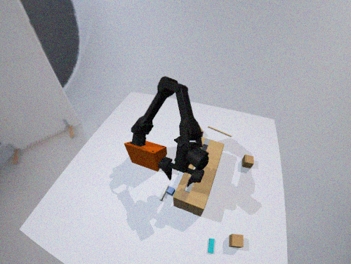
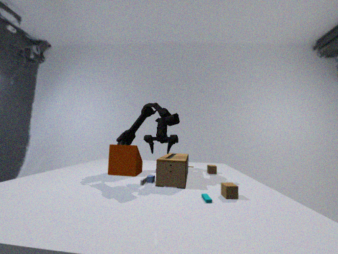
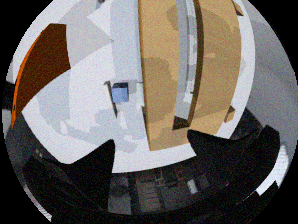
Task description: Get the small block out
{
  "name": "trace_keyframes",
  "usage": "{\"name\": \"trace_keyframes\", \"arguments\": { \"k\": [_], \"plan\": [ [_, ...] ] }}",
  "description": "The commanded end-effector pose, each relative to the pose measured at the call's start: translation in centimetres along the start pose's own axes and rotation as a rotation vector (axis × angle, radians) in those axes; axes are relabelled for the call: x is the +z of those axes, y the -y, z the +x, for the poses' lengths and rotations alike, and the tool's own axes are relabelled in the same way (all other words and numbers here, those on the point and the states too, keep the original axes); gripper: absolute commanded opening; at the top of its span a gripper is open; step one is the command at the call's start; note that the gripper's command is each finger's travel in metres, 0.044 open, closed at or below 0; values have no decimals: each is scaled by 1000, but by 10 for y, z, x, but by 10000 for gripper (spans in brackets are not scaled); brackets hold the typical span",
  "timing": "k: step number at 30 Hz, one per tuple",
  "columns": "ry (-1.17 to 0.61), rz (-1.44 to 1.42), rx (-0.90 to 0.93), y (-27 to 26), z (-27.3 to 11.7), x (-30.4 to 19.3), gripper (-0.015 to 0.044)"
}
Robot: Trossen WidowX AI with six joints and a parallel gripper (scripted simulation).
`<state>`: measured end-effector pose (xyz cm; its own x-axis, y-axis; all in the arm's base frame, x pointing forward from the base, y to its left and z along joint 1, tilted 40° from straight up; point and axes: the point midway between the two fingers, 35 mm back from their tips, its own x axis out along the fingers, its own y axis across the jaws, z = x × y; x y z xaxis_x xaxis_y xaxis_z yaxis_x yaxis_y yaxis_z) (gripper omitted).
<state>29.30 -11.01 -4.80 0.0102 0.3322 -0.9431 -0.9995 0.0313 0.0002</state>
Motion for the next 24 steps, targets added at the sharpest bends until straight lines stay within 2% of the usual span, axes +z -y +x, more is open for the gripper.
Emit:
{"name": "trace_keyframes", "arguments": {
  "k": [1,8,10,13,24],
  "plan": [
    [3,0,7,-1,2,1,400],
    [3,0,7,-1,2,1,400],
    [8,70,3,-2,2,1,348],
    [34,371,-7,-6,2,-2,285],
    [167,1539,24,-18,2,-9,285]
  ]
}}
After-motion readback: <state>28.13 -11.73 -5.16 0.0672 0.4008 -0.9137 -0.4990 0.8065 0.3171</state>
